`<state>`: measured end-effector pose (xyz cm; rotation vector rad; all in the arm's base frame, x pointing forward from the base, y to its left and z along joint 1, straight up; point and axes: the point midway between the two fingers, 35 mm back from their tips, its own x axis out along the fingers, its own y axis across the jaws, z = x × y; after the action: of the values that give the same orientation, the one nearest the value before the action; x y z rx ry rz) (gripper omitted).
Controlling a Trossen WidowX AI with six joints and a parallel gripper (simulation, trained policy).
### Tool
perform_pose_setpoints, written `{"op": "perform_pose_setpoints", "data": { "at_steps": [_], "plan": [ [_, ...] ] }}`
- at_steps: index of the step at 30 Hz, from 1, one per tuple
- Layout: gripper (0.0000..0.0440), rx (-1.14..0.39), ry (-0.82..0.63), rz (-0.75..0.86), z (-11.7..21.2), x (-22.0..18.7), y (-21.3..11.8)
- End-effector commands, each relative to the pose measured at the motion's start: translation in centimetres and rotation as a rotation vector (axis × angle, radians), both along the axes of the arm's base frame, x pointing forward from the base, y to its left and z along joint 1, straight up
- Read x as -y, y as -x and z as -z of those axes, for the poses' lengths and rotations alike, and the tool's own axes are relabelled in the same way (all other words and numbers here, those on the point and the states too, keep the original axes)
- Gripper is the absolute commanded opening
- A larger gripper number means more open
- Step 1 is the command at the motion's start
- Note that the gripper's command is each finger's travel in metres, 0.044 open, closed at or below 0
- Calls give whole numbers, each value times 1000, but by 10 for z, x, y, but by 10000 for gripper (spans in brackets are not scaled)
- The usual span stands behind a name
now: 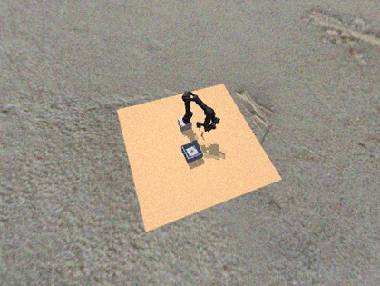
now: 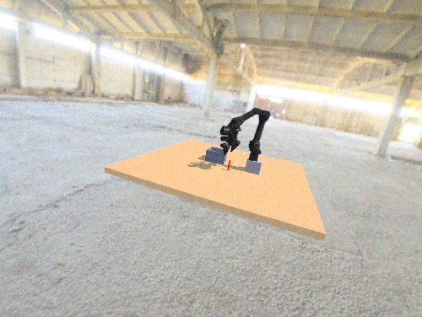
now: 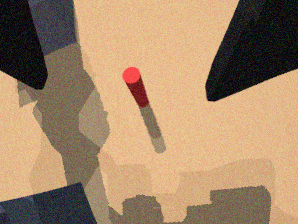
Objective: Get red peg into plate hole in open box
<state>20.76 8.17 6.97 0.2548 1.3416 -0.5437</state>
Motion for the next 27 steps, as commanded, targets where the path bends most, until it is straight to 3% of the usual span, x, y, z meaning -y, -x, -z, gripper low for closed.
{"op": "perform_pose_setpoints", "data": {
  "at_steps": [1,21,24,27],
  "plan": [
    [419,-56,19,91,15,6,10],
    [385,-29,-17,348,89,8,22],
    [355,-26,-24,366,96,8,25],
    [292,-34,-28,386,103,8,29]
  ]
}}
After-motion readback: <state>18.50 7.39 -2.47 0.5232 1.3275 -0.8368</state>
